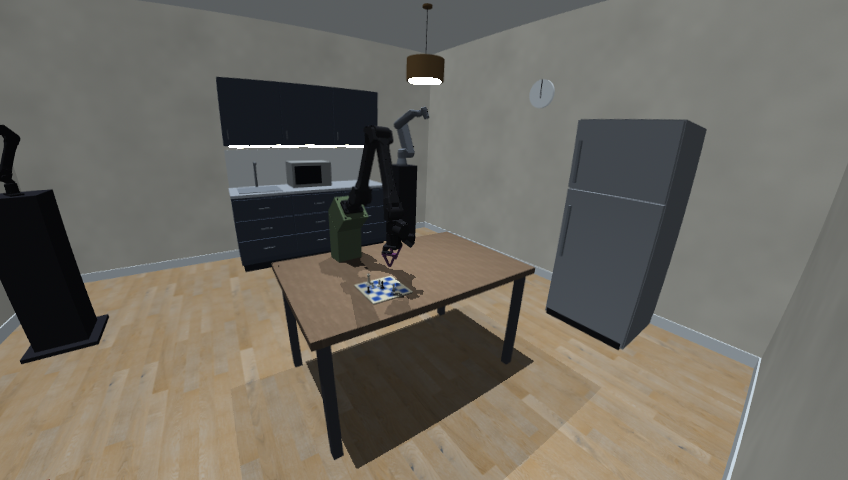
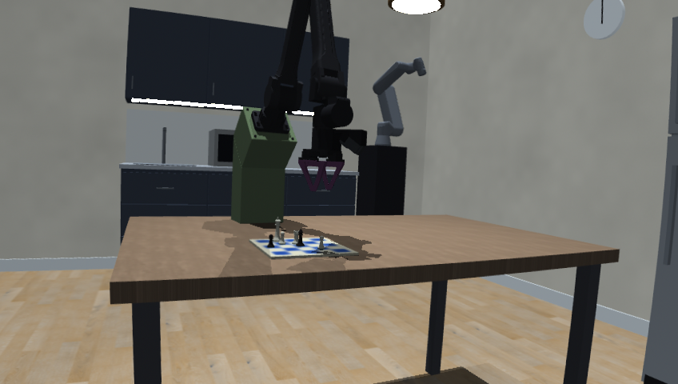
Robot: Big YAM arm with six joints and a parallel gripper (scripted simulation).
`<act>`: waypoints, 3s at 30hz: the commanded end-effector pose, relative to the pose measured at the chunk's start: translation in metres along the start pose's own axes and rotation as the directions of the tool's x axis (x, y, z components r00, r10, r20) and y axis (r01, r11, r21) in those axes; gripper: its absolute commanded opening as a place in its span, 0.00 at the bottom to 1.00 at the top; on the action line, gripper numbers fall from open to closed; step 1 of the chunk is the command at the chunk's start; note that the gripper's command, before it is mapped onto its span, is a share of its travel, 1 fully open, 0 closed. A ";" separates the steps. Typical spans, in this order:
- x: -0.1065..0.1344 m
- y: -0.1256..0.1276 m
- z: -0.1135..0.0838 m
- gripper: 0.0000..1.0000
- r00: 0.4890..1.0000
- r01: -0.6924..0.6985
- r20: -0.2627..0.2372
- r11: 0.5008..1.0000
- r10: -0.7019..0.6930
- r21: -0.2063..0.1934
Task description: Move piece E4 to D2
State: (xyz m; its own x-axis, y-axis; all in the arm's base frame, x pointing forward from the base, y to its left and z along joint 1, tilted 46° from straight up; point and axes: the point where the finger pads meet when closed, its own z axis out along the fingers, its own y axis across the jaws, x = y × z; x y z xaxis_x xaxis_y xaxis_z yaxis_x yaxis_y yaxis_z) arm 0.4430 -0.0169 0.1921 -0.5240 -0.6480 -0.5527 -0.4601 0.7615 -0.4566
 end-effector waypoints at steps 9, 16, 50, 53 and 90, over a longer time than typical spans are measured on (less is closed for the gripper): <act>-0.014 -0.016 -0.055 1.00 0.999 0.009 0.034 0.999 -0.010 0.035; -0.010 -0.010 -0.050 1.00 1.000 0.010 0.022 1.000 -0.011 0.018; -0.010 -0.010 -0.050 1.00 1.000 0.010 0.022 1.000 -0.011 0.018; -0.010 -0.010 -0.050 1.00 1.000 0.010 0.022 1.000 -0.011 0.018; -0.010 -0.010 -0.050 1.00 1.000 0.010 0.022 1.000 -0.011 0.018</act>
State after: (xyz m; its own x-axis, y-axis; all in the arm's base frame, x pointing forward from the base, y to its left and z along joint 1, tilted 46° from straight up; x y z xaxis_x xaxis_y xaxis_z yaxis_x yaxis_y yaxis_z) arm 0.4131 -0.0171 0.2205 -0.5234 -0.6488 -0.5524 -0.4607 0.7608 -0.4570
